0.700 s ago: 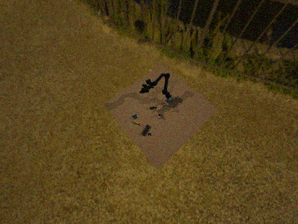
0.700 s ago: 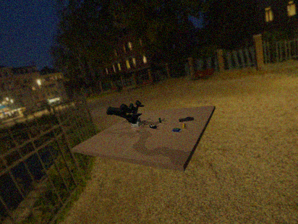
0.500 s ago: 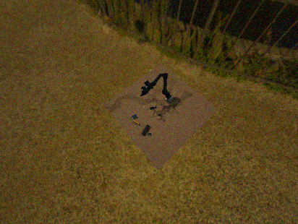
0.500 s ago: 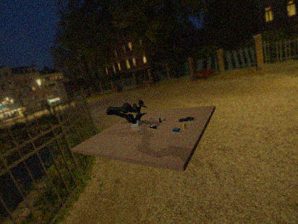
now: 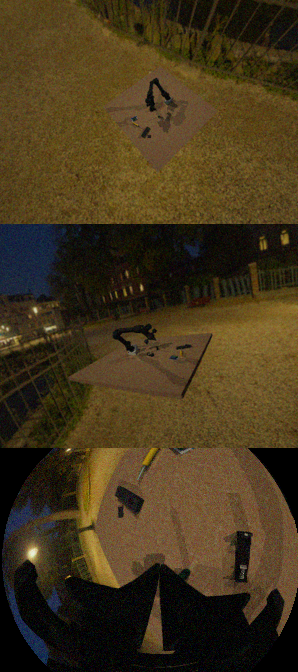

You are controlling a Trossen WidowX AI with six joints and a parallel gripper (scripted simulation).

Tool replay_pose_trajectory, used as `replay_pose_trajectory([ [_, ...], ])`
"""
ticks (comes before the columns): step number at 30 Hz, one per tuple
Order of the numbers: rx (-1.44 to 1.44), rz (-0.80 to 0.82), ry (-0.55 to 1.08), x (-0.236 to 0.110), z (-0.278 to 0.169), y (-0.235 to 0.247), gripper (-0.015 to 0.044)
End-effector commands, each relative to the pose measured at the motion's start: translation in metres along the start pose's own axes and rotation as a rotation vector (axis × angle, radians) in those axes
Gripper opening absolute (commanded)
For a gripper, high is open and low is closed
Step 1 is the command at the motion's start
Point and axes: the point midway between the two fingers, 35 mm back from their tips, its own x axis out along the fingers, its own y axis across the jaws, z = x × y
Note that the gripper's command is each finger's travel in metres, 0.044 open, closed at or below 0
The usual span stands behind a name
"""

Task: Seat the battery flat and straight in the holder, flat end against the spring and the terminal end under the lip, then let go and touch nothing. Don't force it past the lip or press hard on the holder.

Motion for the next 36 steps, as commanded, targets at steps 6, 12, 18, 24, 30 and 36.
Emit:
replay_pose_trajectory([
  [6, 0.025, -0.502, -0.001, 0.024, -0.073, -0.013, 0.0],
  [12, -0.006, -0.681, -0.11, 0.024, -0.094, -0.018, 0.0],
  [18, -0.006, -0.68, -0.11, 0.029, -0.093, -0.021, 0.0],
  [24, -0.006, -0.679, -0.111, 0.067, -0.087, -0.049, 0.0],
  [30, -0.006, -0.682, -0.113, 0.086, -0.085, -0.069, 0.0],
  [36, -0.005, -0.681, -0.113, 0.09, -0.084, -0.063, 0.0],
])
